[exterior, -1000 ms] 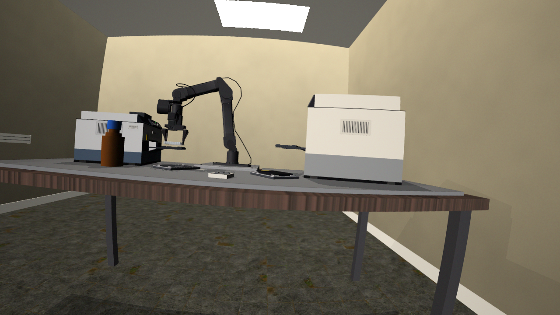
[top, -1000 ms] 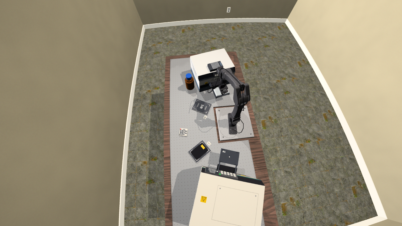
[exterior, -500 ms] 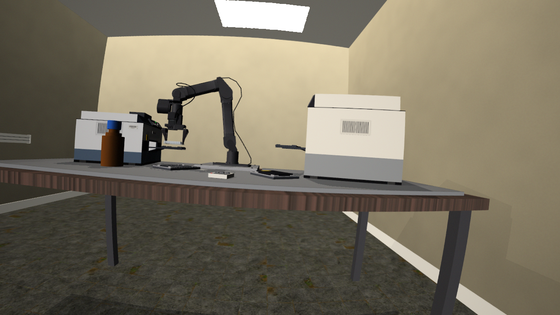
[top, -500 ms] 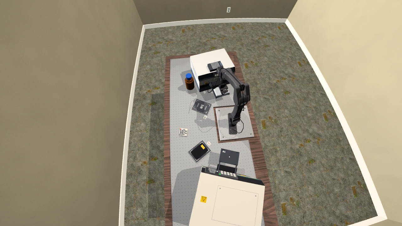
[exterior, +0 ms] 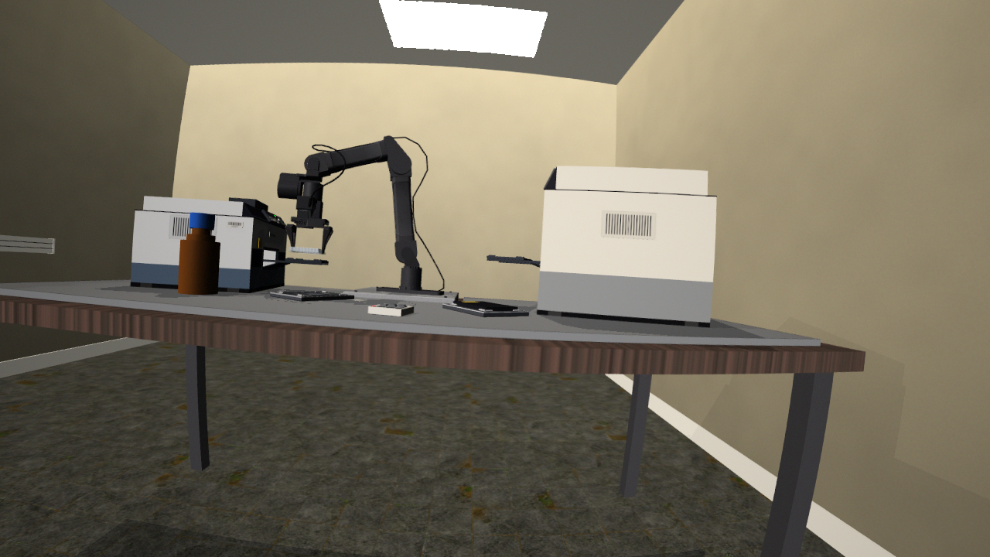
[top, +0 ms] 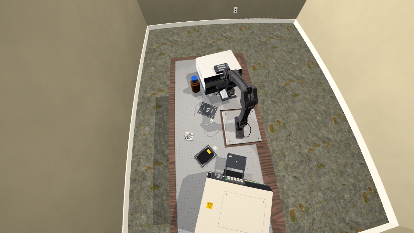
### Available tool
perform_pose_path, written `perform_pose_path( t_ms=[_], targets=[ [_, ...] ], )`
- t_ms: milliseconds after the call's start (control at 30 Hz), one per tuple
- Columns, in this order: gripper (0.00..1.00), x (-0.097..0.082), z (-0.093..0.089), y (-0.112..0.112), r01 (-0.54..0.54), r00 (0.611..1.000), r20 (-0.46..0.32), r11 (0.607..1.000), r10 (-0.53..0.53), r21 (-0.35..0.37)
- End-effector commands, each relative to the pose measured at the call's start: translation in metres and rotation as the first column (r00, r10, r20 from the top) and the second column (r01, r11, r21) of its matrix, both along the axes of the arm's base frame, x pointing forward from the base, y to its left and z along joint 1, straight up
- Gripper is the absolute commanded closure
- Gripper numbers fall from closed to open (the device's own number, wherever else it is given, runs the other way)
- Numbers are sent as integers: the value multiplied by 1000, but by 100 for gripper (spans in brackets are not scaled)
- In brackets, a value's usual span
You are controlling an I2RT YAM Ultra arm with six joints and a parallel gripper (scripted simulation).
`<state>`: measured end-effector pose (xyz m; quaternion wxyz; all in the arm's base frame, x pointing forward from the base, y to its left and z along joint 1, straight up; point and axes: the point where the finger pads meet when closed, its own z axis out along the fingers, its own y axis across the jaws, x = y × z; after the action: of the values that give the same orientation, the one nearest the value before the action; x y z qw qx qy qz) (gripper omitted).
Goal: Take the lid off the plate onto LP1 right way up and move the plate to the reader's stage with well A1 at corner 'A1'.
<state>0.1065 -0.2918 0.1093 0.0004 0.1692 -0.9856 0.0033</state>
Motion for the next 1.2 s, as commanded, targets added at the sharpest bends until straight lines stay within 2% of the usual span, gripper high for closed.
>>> perform_pose_path(
  t_ms=[0, 500, 800, 1167],
  targets=[
    [14, -2, 13, -3, 9, 1000, 18, 1000, -9, -14],
    [14, -2, 21, -3, 10, 1000, 24, 999, -9, -31],
    [14, -2, 13, -2, 10, 1000, 10, 1000, -10, 9],
    [14, -2, 26, -3, 10, 1000, 23, 1000, -10, -29]
  ],
)
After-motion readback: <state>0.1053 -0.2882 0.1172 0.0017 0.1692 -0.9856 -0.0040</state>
